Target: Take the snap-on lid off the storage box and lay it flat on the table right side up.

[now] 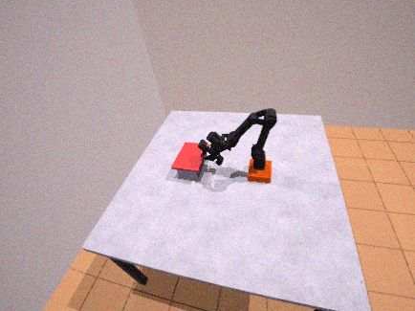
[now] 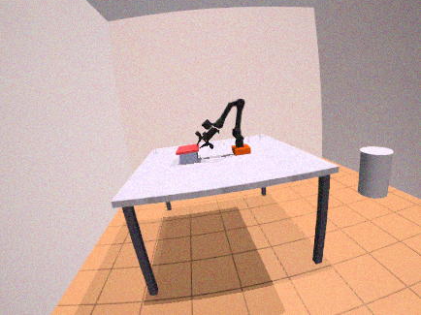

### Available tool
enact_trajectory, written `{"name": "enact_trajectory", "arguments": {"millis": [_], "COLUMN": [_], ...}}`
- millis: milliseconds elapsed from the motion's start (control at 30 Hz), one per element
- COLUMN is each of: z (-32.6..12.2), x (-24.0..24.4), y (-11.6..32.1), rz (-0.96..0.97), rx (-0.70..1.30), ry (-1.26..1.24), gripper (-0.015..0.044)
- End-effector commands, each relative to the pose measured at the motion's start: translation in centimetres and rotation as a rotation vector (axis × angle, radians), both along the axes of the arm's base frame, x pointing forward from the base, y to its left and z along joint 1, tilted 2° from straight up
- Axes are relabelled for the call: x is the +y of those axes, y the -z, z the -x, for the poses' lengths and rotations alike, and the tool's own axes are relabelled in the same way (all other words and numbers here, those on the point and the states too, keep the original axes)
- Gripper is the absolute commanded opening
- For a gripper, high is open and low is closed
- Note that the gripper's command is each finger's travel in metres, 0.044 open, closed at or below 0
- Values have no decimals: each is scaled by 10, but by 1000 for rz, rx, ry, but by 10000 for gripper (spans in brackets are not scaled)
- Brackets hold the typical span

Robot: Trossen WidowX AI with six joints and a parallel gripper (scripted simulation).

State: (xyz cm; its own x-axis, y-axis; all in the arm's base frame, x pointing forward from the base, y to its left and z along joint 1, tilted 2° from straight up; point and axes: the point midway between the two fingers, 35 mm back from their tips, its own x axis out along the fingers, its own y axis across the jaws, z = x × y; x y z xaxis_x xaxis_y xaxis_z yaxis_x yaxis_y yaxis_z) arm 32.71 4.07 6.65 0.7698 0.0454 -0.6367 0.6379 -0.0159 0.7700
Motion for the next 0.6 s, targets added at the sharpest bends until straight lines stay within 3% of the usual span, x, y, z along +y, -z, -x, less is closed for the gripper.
{"name": "enact_trajectory", "arguments": {"millis": [0,567], "z": [0,0], "x": [0,-1], "y": [-3,-6], "rz": [-1,-1], "rx": [-4,-4], "ry": [-1,-1], "gripper": [0,0]}}
